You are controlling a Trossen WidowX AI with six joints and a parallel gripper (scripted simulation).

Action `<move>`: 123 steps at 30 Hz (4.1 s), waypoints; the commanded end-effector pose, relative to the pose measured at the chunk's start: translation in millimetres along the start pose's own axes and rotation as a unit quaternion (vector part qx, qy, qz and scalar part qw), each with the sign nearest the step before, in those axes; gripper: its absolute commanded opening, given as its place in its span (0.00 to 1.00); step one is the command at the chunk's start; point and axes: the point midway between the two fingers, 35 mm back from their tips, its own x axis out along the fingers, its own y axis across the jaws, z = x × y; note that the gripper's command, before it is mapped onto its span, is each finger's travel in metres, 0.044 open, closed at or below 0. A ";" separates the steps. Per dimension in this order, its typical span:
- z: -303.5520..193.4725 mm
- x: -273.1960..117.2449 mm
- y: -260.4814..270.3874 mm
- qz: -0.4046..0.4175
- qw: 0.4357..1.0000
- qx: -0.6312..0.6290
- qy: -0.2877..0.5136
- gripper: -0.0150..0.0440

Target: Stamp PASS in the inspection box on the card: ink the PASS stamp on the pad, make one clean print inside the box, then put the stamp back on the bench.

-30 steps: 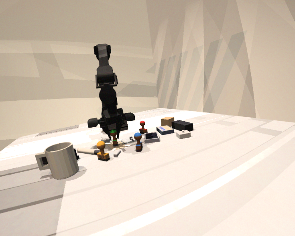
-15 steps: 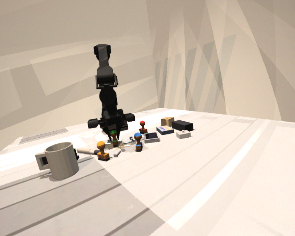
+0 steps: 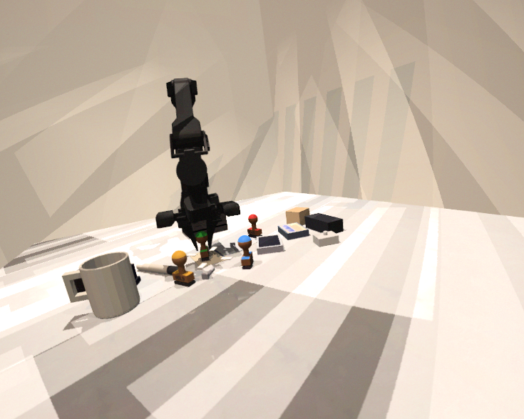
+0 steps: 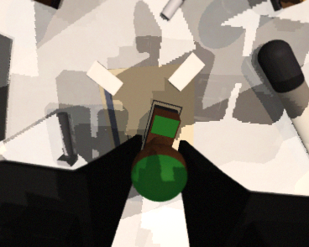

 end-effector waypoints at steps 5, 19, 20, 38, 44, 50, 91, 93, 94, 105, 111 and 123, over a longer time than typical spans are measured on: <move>0.4 1.6 -0.3 -0.001 1.000 -0.001 0.000 0.25; 0.4 2.4 -0.3 -0.001 1.000 -0.001 0.000 0.25; 0.4 2.4 -0.3 -0.001 1.000 -0.001 0.000 0.25; 0.4 3.4 -0.3 -0.001 1.000 -0.001 0.000 0.25; 0.4 3.4 -0.3 -0.001 1.000 -0.001 0.000 0.25; 0.4 1.1 -0.3 -0.001 1.000 -0.001 0.000 0.25; 2.7 -31.6 -1.2 -0.001 1.000 -0.001 0.000 0.25; 2.8 -34.8 -1.2 -0.001 1.000 -0.001 0.000 0.25; 2.8 -36.5 -1.3 -0.001 1.000 -0.001 0.000 0.25; 2.6 -54.4 -1.6 -0.001 1.000 -0.001 -0.001 0.25; 2.0 -64.3 -1.7 -0.001 1.000 -0.001 0.000 0.25; -2.8 -70.0 -18.9 -0.002 1.000 -0.001 -0.001 0.25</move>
